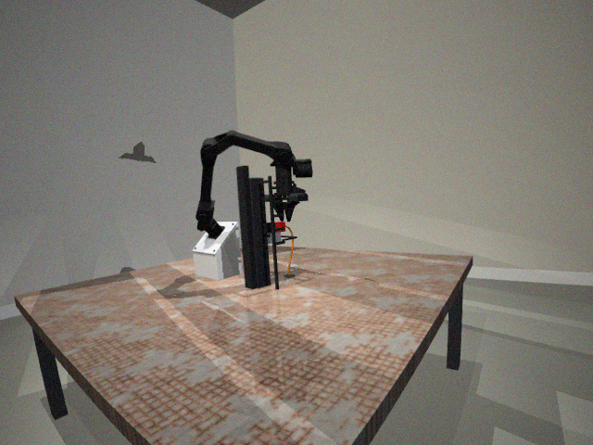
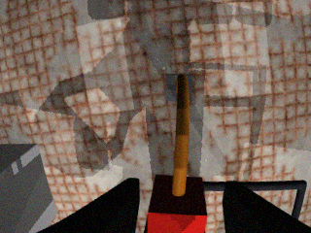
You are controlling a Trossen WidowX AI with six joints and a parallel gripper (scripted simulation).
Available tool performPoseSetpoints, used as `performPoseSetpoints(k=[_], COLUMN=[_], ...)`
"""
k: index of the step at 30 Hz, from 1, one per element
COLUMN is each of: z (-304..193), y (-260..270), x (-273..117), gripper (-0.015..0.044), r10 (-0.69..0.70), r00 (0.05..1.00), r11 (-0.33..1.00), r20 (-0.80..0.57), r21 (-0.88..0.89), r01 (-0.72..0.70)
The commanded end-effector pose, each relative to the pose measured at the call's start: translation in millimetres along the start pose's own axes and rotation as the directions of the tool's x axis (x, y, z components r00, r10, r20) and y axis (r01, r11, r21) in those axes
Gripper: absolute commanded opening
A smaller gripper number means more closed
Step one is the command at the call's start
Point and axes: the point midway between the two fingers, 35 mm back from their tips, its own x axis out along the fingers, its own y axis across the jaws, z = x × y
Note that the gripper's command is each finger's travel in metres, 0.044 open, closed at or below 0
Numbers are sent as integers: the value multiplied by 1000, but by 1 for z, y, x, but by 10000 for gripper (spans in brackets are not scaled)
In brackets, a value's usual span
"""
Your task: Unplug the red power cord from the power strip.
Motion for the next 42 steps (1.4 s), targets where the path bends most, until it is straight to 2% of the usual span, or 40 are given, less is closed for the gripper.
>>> performPoseSetpoints(k=[1,42], z=[0,-40], y=[1,3], x=[-10,-2], gripper=[160,160], r10=[-25,-25], r00=[1000,1000], r11=[999,999], r20=[7,4], r21=[-28,-29], r01=[26,25])
